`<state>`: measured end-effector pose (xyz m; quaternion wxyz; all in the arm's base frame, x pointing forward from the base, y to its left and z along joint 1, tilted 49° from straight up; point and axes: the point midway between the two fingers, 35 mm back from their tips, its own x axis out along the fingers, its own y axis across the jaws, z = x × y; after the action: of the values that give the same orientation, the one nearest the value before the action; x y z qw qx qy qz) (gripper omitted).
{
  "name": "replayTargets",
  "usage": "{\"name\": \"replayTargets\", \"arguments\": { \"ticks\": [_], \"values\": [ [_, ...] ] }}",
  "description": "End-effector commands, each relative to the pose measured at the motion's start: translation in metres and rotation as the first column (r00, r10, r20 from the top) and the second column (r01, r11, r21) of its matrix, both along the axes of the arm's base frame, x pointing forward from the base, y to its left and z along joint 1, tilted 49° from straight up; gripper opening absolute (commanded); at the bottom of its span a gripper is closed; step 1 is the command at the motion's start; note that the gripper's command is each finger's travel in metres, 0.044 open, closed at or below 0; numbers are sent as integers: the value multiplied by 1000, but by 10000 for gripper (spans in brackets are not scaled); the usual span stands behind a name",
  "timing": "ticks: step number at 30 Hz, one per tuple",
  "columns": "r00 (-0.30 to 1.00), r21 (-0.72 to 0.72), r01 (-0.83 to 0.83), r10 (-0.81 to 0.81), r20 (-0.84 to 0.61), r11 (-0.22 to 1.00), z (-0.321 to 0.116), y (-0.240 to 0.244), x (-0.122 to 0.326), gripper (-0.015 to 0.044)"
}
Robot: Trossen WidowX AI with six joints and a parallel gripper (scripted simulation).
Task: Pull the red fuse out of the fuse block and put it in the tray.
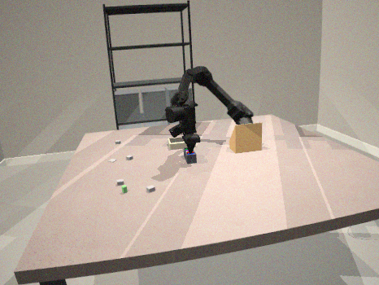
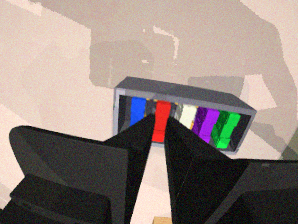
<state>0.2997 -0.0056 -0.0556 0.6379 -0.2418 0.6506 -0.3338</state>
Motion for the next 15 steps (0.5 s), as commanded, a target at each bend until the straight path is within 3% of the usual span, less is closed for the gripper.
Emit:
{"name": "replayTargets", "arguments": {
  "ticks": [1, 15],
  "values": [
    [1000, 2, 3, -3, 4, 1000, 1, 2, 1, 0],
    [1000, 2, 1, -1, 3, 1000, 6, 7, 1, 0]
  ]
}}
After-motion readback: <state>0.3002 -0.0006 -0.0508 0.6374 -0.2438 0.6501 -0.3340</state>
